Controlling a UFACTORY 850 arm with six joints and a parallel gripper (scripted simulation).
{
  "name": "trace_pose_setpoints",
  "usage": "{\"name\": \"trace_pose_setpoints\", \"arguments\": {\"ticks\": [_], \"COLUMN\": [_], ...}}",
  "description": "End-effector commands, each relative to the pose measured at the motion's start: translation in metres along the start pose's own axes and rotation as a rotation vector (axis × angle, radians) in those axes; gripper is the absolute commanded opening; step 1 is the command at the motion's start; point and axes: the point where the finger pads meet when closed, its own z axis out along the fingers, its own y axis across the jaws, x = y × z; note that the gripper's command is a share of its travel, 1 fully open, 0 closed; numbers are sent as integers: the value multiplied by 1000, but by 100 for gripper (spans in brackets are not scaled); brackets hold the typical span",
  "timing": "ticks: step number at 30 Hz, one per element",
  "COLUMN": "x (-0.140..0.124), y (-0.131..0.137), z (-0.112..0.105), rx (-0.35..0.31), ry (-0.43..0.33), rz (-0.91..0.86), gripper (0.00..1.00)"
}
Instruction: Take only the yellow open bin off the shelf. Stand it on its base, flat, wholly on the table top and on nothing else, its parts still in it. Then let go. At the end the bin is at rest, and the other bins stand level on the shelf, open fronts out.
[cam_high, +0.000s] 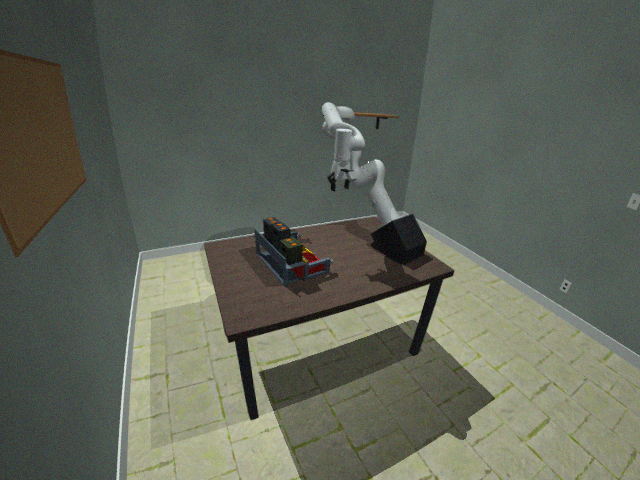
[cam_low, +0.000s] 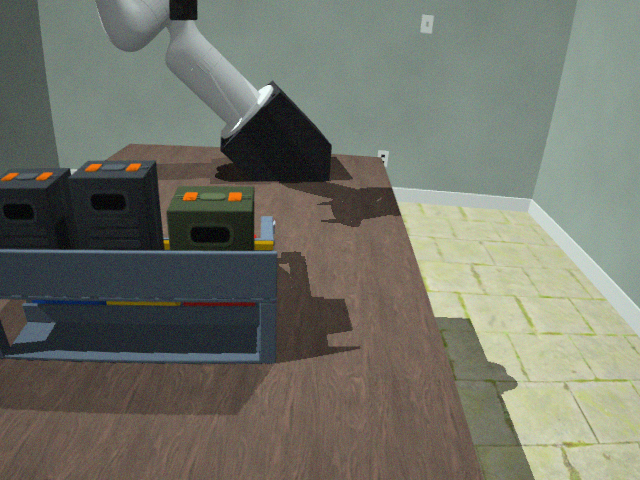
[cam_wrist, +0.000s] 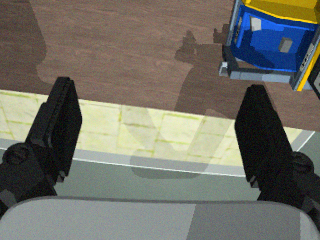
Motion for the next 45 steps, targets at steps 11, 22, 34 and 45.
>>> {"name": "trace_pose_setpoints", "arguments": {"ticks": [11, 22, 34, 45], "x": [-5, -8, -16, -22], "y": [36, 56, 105, 137], "z": [0, 0, 0, 0], "rx": [0, 0, 0, 0], "ry": [1, 1, 1, 1], "rz": [-1, -1, -1, -1], "gripper": [100, 100, 100, 100]}}
